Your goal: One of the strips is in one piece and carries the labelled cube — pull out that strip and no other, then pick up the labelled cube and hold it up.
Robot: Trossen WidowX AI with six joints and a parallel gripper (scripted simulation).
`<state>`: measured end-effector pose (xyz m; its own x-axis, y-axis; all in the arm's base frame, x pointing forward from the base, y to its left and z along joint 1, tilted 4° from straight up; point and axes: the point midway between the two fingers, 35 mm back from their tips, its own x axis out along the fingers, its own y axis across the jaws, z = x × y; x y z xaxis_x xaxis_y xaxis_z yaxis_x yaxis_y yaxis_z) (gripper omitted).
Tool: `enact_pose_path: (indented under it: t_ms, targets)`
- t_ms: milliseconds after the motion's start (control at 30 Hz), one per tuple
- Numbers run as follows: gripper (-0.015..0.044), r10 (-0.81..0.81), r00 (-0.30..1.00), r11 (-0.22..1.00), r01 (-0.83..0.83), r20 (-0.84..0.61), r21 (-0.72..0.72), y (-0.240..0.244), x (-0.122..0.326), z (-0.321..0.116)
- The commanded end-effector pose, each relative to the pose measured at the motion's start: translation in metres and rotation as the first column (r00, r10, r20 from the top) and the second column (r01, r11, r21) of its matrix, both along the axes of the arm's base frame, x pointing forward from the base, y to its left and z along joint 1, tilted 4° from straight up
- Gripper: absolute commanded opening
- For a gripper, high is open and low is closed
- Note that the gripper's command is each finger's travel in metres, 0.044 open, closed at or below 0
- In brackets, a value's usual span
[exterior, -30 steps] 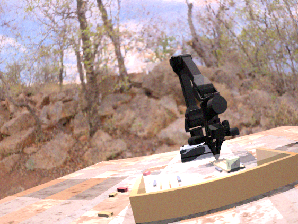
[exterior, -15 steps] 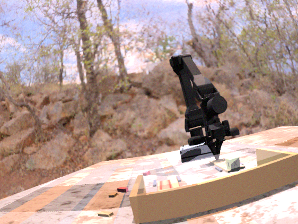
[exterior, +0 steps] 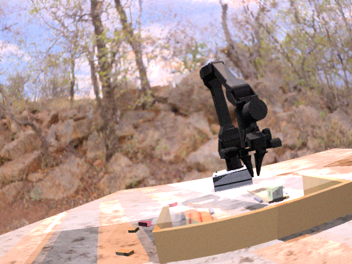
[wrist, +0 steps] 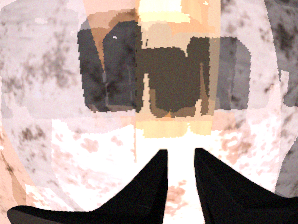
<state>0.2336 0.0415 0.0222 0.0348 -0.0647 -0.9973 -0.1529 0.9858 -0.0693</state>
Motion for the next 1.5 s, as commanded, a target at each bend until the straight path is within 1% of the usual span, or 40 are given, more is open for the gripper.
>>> enact_pose_path:
  t_ms: [0,367,1467]
  targets:
    - [0.0157,0.054,0.999,0.999,-0.054,0.0,0.001,0.001,0.016,0.003]
    - [0.044,0.054,0.999,0.999,-0.054,0.004,0.001,0.005,0.056,0.009]
    - [0.044,0.054,0.998,0.999,-0.054,0.015,0.002,0.015,0.178,0.032]
